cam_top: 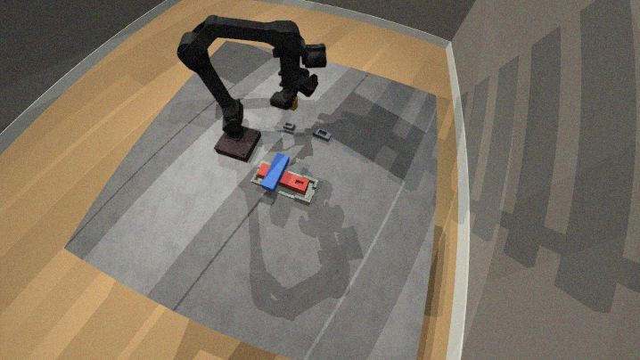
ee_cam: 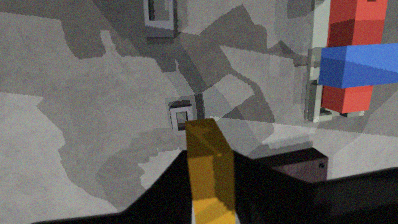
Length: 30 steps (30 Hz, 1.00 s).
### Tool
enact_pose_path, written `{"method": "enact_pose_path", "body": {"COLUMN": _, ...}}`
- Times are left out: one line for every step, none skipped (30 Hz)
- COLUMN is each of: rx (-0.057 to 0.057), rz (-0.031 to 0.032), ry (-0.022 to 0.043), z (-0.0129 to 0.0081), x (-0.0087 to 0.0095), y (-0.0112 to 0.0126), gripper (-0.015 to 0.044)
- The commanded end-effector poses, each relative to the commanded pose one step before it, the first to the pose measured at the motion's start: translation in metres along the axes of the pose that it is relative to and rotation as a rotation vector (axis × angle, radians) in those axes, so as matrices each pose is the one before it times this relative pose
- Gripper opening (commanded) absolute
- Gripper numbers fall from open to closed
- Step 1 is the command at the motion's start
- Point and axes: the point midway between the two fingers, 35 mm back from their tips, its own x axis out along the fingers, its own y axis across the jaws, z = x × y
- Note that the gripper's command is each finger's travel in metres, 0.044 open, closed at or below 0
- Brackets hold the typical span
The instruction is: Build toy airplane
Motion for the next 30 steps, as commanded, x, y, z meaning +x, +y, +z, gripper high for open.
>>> {"method": "enact_pose_path", "body": {"rx": -0.0011, "rz": 0.00519, "ry": -0.00226, "z": 0.00781, "x": -0.00004, "y": -0.00228, "gripper": 0.0}}
{"method": "enact_pose_path", "body": {"rx": 0.0001, "rz": -0.00029, "ry": -0.00005, "z": 0.00203, "x": 0.00033, "y": -0.00127, "gripper": 0.0}}
{"method": "enact_pose_path", "body": {"rx": 0.0001, "rz": -0.00028, "ry": -0.00005, "z": 0.00202, "x": 0.00033, "y": -0.0013, "gripper": 0.0}}
{"method": "enact_pose_path", "body": {"rx": 0.0001, "rz": -0.00028, "ry": -0.00005, "z": 0.00201, "x": 0.00034, "y": -0.00132, "gripper": 0.0}}
{"method": "enact_pose_path", "body": {"rx": 0.0001, "rz": -0.00028, "ry": -0.00005, "z": 0.00201, "x": 0.00034, "y": -0.00135, "gripper": 0.0}}
{"method": "enact_pose_path", "body": {"rx": 0.0001, "rz": -0.00027, "ry": -0.00005, "z": 0.002, "x": 0.00035, "y": -0.00138, "gripper": 0.0}}
{"method": "enact_pose_path", "body": {"rx": 0.0001, "rz": -0.00027, "ry": -0.00005, "z": 0.00199, "x": 0.00035, "y": -0.00141, "gripper": 0.0}}
{"method": "enact_pose_path", "body": {"rx": 0.0001, "rz": -0.00027, "ry": -0.00005, "z": 0.00198, "x": 0.00035, "y": -0.00144, "gripper": 0.0}}
{"method": "enact_pose_path", "body": {"rx": 0.0001, "rz": -0.00027, "ry": -0.00005, "z": 0.00198, "x": 0.00036, "y": -0.00147, "gripper": 0.0}}
{"method": "enact_pose_path", "body": {"rx": 0.0001, "rz": -0.00026, "ry": -0.00005, "z": 0.00197, "x": 0.00036, "y": -0.00149, "gripper": 0.0}}
{"method": "enact_pose_path", "body": {"rx": 0.0001, "rz": -0.00026, "ry": -0.00005, "z": 0.00196, "x": 0.00037, "y": -0.00152, "gripper": 0.0}}
{"method": "enact_pose_path", "body": {"rx": 0.0001, "rz": -0.00026, "ry": -0.00005, "z": 0.00195, "x": 0.00037, "y": -0.00155, "gripper": 0.0}}
{"method": "enact_pose_path", "body": {"rx": 0.0001, "rz": -0.00025, "ry": -0.00005, "z": 0.00194, "x": 0.00037, "y": -0.00158, "gripper": 0.0}}
{"method": "enact_pose_path", "body": {"rx": 0.0001, "rz": -0.00025, "ry": -0.00006, "z": 0.00193, "x": 0.00038, "y": -0.00161, "gripper": 0.0}}
{"method": "enact_pose_path", "body": {"rx": 0.0001, "rz": -0.00025, "ry": -0.00006, "z": 0.00192, "x": 0.00038, "y": -0.00163, "gripper": 0.0}}
{"method": "enact_pose_path", "body": {"rx": -0.0001, "rz": -0.00008, "ry": -0.00016, "z": 0.00183, "x": 0.00042, "y": -0.00165, "gripper": 0.0}}
{"method": "enact_pose_path", "body": {"rx": -0.0001, "rz": -0.00008, "ry": -0.00016, "z": 0.00182, "x": 0.00042, "y": -0.00167, "gripper": 0.0}}
{"method": "enact_pose_path", "body": {"rx": -0.0001, "rz": -0.00008, "ry": -0.00016, "z": 0.00181, "x": 0.00042, "y": -0.0017, "gripper": 0.0}}
{"method": "enact_pose_path", "body": {"rx": -0.0001, "rz": -0.00008, "ry": -0.00017, "z": 0.00179, "x": 0.00043, "y": -0.00173, "gripper": 0.0}}
{"method": "enact_pose_path", "body": {"rx": -0.0001, "rz": -0.00008, "ry": -0.00017, "z": 0.00178, "x": 0.00043, "y": -0.00175, "gripper": 0.0}}
{"method": "enact_pose_path", "body": {"rx": -0.0001, "rz": -0.00008, "ry": -0.00018, "z": 0.00177, "x": 0.00043, "y": -0.00178, "gripper": 0.0}}
{"method": "enact_pose_path", "body": {"rx": -0.0001, "rz": -0.00008, "ry": -0.00018, "z": 0.00175, "x": 0.00043, "y": -0.00181, "gripper": 0.0}}
{"method": "enact_pose_path", "body": {"rx": -0.0001, "rz": -0.00008, "ry": -0.00018, "z": 0.00174, "x": 0.00044, "y": -0.00183, "gripper": 0.0}}
{"method": "enact_pose_path", "body": {"rx": -0.0001, "rz": -0.00008, "ry": -0.00019, "z": 0.00173, "x": 0.00044, "y": -0.00186, "gripper": 0.0}}
{"method": "enact_pose_path", "body": {"rx": -0.0001, "rz": -0.00008, "ry": -0.00019, "z": 0.00171, "x": 0.00044, "y": -0.00189, "gripper": 0.0}}
{"method": "enact_pose_path", "body": {"rx": 0.0001, "rz": -0.00025, "ry": -0.00006, "z": 0.00176, "x": 0.00041, "y": -0.00191, "gripper": 0.0}}
{"method": "enact_pose_path", "body": {"rx": 0.0001, "rz": -0.00025, "ry": -0.00006, "z": 0.00174, "x": 0.00042, "y": -0.00194, "gripper": 0.0}}
{"method": "enact_pose_path", "body": {"rx": 0.0001, "rz": -0.00025, "ry": -0.00007, "z": 0.00173, "x": 0.00042, "y": -0.00197, "gripper": 0.0}}
{"method": "enact_pose_path", "body": {"rx": 0.0001, "rz": -0.00024, "ry": -0.00007, "z": 0.00171, "x": 0.00042, "y": -0.00199, "gripper": 0.0}}
{"method": "enact_pose_path", "body": {"rx": 0.0001, "rz": -0.00024, "ry": -0.00007, "z": 0.0017, "x": 0.00043, "y": -0.00202, "gripper": 0.0}}
